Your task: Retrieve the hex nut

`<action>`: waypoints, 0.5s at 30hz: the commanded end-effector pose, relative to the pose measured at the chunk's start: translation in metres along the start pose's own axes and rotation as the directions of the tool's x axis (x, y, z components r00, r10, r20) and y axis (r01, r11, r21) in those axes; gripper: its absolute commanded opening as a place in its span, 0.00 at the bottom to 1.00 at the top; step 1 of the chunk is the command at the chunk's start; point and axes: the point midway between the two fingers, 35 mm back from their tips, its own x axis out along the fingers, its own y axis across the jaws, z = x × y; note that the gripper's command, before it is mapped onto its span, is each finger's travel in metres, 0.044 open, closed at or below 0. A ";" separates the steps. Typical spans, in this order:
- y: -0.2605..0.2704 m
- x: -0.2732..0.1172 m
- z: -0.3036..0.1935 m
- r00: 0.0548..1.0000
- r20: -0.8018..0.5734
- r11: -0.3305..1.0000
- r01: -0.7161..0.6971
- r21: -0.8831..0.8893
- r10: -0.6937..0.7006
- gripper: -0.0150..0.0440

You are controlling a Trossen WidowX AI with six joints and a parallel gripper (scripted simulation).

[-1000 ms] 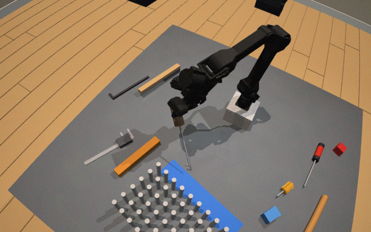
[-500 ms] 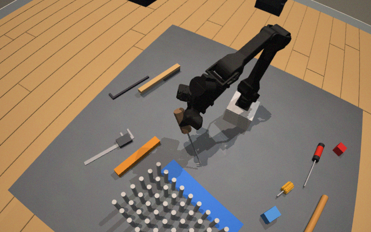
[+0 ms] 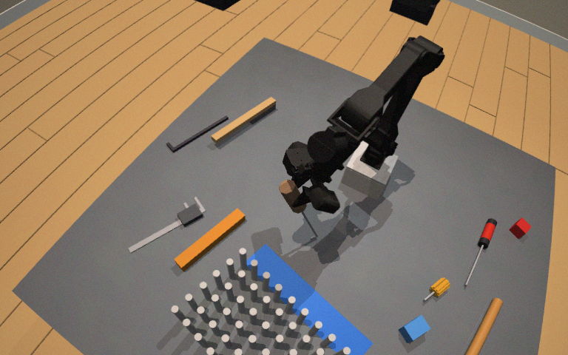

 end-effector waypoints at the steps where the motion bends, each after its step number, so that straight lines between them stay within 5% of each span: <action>1: 0.007 -0.004 -0.004 1.000 0.002 0.993 -0.009 -0.121 0.010 0.25; 15: 0.032 -0.011 -0.022 0.999 -0.017 0.829 -0.040 -0.558 0.037 0.25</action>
